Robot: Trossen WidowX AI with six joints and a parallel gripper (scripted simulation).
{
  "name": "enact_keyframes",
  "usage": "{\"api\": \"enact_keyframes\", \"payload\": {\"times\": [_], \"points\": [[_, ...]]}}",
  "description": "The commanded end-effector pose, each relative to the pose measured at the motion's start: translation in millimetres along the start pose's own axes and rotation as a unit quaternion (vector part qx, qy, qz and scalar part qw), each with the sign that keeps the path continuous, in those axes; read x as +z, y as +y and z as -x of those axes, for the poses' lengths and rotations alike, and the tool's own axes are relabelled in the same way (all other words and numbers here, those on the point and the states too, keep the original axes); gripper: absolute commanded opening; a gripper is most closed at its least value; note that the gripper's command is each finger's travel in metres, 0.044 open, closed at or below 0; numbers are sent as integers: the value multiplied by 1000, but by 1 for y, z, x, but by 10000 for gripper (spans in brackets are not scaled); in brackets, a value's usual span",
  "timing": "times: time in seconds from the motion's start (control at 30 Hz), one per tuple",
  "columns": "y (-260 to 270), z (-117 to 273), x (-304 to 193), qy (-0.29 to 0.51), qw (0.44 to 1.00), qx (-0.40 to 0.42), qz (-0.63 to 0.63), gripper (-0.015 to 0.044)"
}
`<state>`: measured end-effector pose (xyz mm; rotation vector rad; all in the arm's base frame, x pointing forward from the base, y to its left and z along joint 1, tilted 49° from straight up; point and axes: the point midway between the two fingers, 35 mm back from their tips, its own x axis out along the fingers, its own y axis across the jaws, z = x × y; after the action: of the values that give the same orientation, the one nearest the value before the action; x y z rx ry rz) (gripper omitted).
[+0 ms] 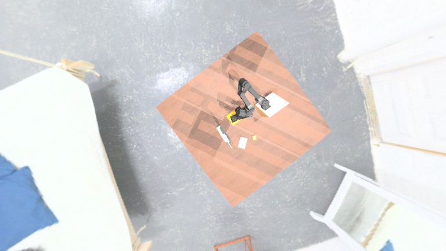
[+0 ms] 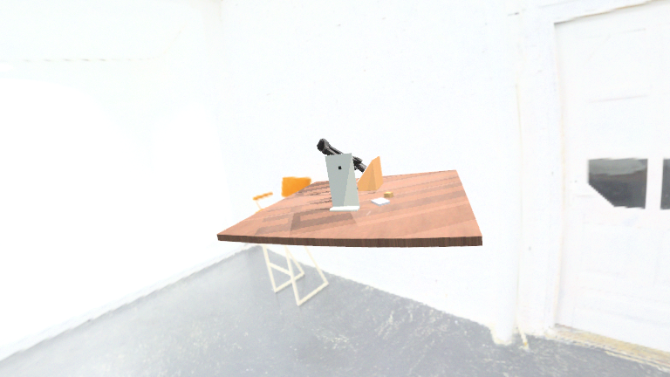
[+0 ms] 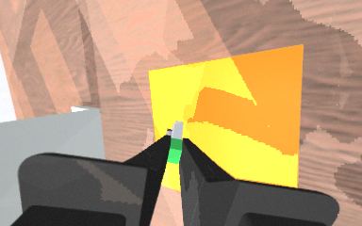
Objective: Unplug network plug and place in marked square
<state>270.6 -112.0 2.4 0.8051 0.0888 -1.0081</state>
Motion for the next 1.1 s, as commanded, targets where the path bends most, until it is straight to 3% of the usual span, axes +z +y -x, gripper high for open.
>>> {"api": "enact_keyframes", "payload": {"times": [0.0, 0.9, 1.07], "points": [[-7, -2, -1, 4, 1000, -6, 8, 0], [-9, -8, 3, 0, 1000, -3, 7, 0], [-9, -8, 3, 0, 1000, -3, 7, 131]]}}
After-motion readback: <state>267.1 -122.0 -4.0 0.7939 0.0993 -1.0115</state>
